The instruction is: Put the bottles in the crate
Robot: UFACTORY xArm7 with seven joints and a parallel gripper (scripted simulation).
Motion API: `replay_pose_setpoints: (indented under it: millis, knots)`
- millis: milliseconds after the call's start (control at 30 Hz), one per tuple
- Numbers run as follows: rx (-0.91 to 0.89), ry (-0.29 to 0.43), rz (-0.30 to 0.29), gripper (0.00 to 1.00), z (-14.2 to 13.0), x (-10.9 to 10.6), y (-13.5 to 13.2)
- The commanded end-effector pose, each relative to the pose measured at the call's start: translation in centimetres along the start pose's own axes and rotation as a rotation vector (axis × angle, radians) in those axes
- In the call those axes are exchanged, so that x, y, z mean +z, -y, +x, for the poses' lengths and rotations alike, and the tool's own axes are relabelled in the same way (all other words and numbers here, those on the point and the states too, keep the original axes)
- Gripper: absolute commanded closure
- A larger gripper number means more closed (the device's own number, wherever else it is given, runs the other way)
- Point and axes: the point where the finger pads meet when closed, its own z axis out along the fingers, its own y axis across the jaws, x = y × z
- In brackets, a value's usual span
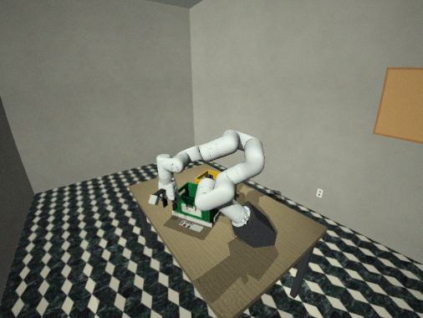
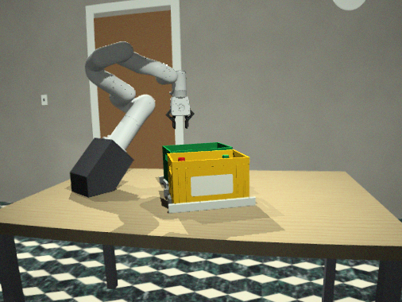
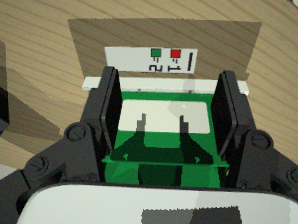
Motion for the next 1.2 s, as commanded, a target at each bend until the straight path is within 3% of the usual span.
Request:
replay_pose_setpoints:
  millis: [0,267,433,1167]
  knots:
    - [0.0,-0.001,-0.003,0.35,0.0,-0.1,-0.1]
    - [0.0,-0.001,-0.003,0.35,0.0,-0.1,-0.1]
    - [-0.101,-0.001,-0.003,0.35,-1.5,-0.3,0.0]
    - [-0.644,0.013,0.003,0.35,-11.4,-1.6,0.8]
